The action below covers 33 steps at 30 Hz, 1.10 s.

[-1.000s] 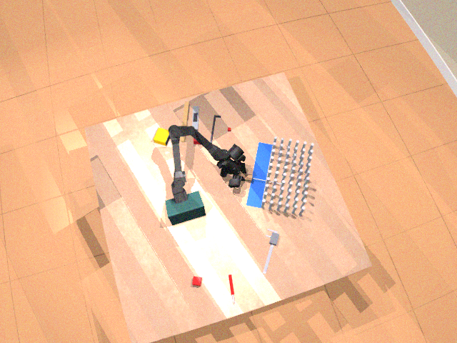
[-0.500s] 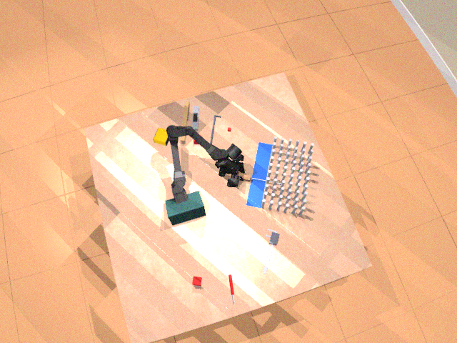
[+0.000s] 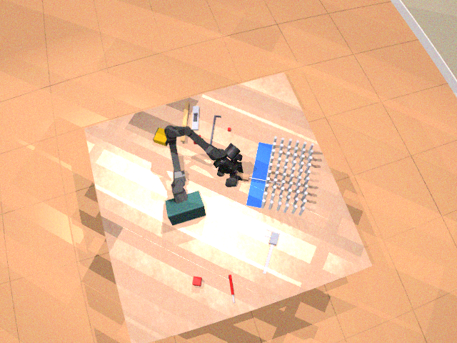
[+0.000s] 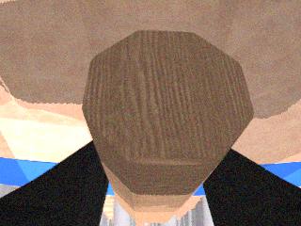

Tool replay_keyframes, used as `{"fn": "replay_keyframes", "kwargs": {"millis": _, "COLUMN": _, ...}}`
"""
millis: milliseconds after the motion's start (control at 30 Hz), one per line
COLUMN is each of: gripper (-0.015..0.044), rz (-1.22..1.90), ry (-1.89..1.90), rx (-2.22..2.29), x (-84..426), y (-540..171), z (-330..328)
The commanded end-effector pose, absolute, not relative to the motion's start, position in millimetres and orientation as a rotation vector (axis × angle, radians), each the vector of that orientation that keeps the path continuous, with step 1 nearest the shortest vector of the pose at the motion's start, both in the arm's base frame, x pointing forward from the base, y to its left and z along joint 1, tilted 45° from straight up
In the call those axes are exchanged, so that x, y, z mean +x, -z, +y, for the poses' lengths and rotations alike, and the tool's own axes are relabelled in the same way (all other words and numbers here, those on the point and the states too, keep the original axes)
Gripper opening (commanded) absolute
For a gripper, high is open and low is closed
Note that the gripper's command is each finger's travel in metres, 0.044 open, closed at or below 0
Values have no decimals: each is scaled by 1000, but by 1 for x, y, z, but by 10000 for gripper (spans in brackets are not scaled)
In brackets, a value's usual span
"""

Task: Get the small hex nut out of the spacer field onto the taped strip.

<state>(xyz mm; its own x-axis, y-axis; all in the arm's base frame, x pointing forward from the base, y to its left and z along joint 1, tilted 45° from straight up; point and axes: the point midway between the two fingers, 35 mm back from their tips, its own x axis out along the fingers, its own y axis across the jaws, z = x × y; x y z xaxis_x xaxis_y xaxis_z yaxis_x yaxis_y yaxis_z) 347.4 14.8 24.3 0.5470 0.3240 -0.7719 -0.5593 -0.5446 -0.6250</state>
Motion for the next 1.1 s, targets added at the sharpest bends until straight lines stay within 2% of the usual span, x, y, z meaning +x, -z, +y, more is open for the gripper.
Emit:
{"fn": "replay_keyframes", "kwargs": {"millis": 0, "gripper": 0, "rz": 199, "ry": -1148, "rx": -1818, "x": 344, "y": -26, "z": 16}}
{"fn": "replay_keyframes", "kwargs": {"millis": 1067, "gripper": 0, "rz": 199, "ry": -1149, "rx": -1816, "x": 329, "y": -32, "z": 24}}
